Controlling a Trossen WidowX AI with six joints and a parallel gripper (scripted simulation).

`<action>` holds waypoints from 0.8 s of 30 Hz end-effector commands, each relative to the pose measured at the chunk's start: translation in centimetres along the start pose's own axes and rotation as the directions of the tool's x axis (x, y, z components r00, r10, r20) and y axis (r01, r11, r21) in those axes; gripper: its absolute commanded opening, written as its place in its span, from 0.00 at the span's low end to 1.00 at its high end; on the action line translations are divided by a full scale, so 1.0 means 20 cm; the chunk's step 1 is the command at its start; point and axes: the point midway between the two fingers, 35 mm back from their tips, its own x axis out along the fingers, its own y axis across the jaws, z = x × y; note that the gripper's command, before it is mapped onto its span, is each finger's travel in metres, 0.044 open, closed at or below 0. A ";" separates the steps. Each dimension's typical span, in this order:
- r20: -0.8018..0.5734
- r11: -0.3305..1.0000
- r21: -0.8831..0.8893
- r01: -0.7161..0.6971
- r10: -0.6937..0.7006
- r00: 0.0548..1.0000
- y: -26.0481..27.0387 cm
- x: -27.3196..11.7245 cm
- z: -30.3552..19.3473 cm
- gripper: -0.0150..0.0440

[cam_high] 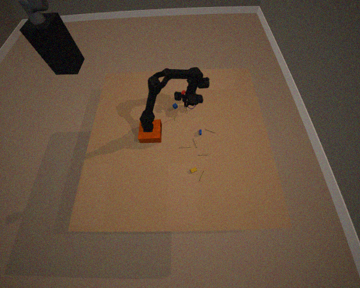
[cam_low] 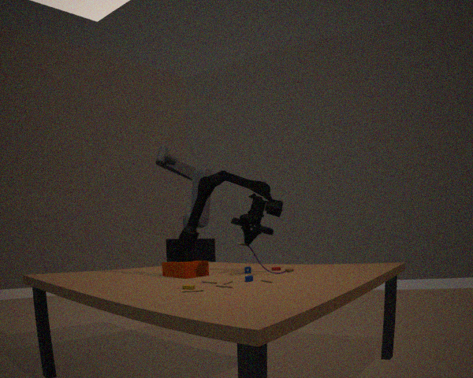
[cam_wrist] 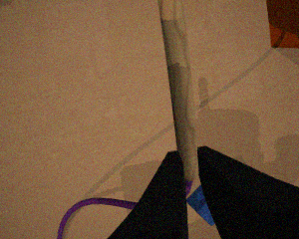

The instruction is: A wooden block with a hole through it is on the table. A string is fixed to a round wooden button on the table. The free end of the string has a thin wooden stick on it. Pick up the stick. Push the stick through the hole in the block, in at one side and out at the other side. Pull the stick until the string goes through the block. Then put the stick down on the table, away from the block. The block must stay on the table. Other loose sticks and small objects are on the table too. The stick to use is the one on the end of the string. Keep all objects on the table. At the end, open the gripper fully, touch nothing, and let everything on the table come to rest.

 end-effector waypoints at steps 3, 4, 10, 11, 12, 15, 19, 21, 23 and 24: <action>-0.007 0.979 -0.203 0.001 -0.003 1.000 0.00 0.00 0.00 0.25; -0.008 0.972 -0.236 0.001 -0.003 1.000 0.00 0.00 0.00 0.25; -0.012 0.903 -0.430 -0.002 -0.004 1.000 0.00 0.00 0.00 0.25; -0.012 0.887 -0.461 -0.002 -0.004 1.000 0.00 0.00 0.00 0.25; -0.013 0.871 -0.491 -0.003 -0.004 1.000 0.00 0.00 0.00 0.25; -0.015 0.816 -0.579 -0.005 -0.005 1.000 0.00 0.00 0.00 0.25; -0.018 0.729 -0.685 -0.008 -0.006 1.000 0.01 0.00 0.00 0.25; -0.019 0.680 -0.733 -0.010 -0.006 1.000 0.01 0.00 0.00 0.25; -0.020 0.628 -0.778 -0.012 -0.007 1.000 0.01 0.00 0.00 0.25; -0.021 0.601 -0.799 -0.013 -0.007 1.000 0.01 0.00 0.00 0.25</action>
